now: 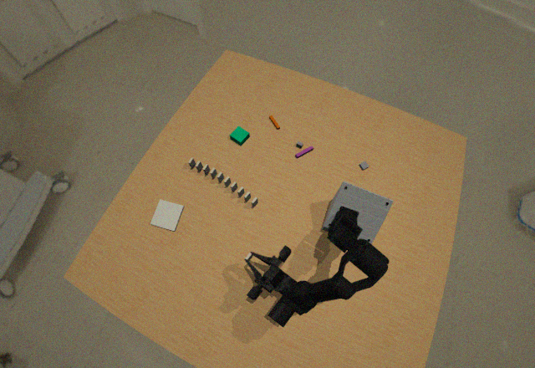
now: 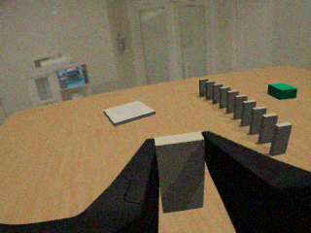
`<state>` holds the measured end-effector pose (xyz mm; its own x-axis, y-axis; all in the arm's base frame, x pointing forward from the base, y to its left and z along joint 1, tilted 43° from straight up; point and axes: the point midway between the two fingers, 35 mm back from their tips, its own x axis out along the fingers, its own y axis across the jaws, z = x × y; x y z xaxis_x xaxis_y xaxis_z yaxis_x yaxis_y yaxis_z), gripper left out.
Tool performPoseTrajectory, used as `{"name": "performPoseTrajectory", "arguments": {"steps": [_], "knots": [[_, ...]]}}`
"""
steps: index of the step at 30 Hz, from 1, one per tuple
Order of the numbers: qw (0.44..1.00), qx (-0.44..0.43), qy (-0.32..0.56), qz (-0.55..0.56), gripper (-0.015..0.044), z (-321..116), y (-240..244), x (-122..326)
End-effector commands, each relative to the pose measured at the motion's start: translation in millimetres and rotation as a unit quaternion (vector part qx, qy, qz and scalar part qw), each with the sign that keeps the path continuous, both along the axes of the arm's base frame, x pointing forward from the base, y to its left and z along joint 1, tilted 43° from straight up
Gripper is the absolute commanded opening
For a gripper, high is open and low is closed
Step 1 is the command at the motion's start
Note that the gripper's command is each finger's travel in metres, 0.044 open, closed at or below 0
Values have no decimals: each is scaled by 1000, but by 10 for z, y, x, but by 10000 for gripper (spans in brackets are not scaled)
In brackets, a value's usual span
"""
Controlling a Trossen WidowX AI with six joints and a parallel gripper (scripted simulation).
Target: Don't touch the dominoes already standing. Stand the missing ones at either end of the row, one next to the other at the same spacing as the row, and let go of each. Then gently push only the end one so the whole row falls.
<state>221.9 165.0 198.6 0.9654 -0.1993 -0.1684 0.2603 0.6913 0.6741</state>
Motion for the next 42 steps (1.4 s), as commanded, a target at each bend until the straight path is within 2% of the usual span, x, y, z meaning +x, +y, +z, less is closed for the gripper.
{"name": "performPoseTrajectory", "arguments": {"steps": [1, 19, 31, 42], "knots": [[1000, 1, -1, -1, 107, -76, 100, 15], [1000, -2, -1, 0, 107, -527, 451, 20], [1000, -2, -1, 0, 107, -545, 462, 19], [1000, -2, -1, 0, 396, -545, 462, 19]]}}
